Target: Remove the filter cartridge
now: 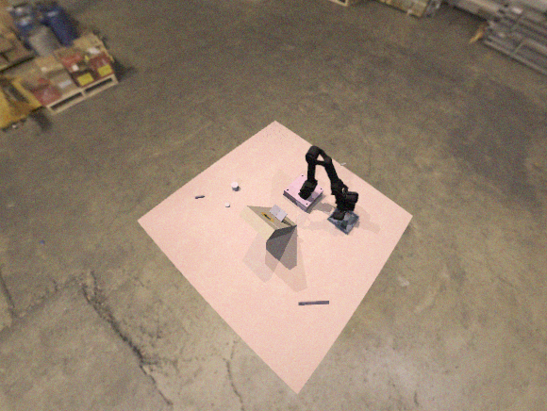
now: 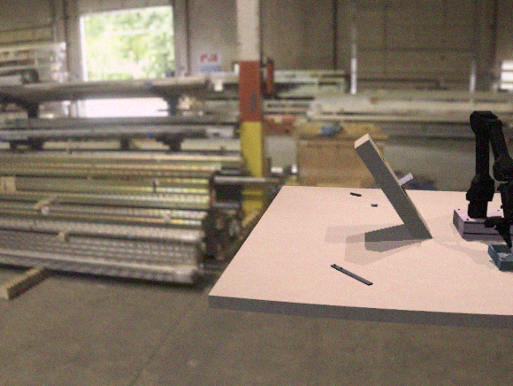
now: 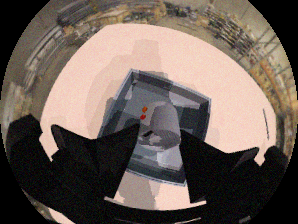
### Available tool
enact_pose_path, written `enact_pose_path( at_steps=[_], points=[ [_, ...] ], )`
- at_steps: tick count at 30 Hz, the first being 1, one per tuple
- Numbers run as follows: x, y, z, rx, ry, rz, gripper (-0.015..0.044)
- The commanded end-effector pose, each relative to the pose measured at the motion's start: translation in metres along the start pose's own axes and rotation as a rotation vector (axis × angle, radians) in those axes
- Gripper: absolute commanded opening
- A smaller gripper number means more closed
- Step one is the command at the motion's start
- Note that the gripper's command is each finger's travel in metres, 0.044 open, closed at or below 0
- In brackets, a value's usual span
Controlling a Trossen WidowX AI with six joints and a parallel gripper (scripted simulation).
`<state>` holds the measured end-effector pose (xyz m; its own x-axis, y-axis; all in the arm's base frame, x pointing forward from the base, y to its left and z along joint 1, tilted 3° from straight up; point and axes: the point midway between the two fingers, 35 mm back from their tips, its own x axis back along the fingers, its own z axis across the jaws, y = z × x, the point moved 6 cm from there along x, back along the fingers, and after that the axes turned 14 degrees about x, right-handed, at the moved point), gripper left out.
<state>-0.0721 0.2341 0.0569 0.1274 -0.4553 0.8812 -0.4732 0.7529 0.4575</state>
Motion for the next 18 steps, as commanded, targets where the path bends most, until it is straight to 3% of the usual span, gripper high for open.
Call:
enact_pose_path(
  at_steps=[1, 11, 15, 18],
  points=[
    [0.0, 0.001, 0.0, 0.0, -0.001, -0.002, 0.0184],
    [0.0, 0.001, 0.0, 0.0, -0.001, -0.002, 0.044],
    [0.009, 0.008, -0.002, 0.0, 0.0, -0.002, 0.044],
    [0.05, 0.031, -0.008, 0.0, 0.0, -0.001, 0.044]
  ],
)
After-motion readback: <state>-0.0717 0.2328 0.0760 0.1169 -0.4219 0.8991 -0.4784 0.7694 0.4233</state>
